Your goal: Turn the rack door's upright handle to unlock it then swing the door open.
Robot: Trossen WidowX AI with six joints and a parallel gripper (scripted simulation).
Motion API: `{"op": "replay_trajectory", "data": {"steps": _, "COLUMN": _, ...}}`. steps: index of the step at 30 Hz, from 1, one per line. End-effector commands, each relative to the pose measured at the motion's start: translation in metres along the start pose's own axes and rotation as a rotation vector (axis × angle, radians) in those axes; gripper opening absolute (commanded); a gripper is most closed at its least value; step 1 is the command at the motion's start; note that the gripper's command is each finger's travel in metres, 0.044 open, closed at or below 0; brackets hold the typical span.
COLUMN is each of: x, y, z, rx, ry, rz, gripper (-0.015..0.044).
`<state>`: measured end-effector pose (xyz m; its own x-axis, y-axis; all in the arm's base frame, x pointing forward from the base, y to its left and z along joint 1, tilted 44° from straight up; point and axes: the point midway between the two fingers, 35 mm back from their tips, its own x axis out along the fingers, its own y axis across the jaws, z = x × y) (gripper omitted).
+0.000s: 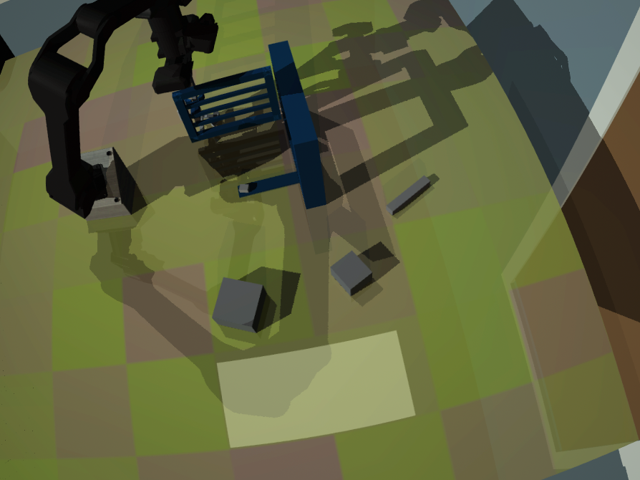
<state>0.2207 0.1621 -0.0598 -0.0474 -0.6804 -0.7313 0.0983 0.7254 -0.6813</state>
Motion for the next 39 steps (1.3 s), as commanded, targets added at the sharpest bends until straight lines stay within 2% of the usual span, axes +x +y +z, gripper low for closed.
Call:
{"op": "replay_trajectory", "data": {"steps": 1, "x": 0.000, "y": 0.000, "z": 0.000, "rx": 0.009, "ry": 0.002, "rz": 0.000, "gripper": 0.0088}}
{"op": "replay_trajectory", "data": {"steps": 8, "x": 0.000, "y": 0.000, "z": 0.000, "rx": 0.009, "ry": 0.002, "rz": 0.000, "gripper": 0.0272}}
{"op": "replay_trajectory", "data": {"steps": 9, "x": 0.000, "y": 0.000, "z": 0.000, "rx": 0.009, "ry": 0.002, "rz": 0.000, "gripper": 0.0282}}
{"op": "replay_trajectory", "data": {"steps": 39, "x": -0.038, "y": 0.002, "z": 0.002, "rx": 0.005, "ry": 0.002, "rz": 0.002, "gripper": 0.0282}}
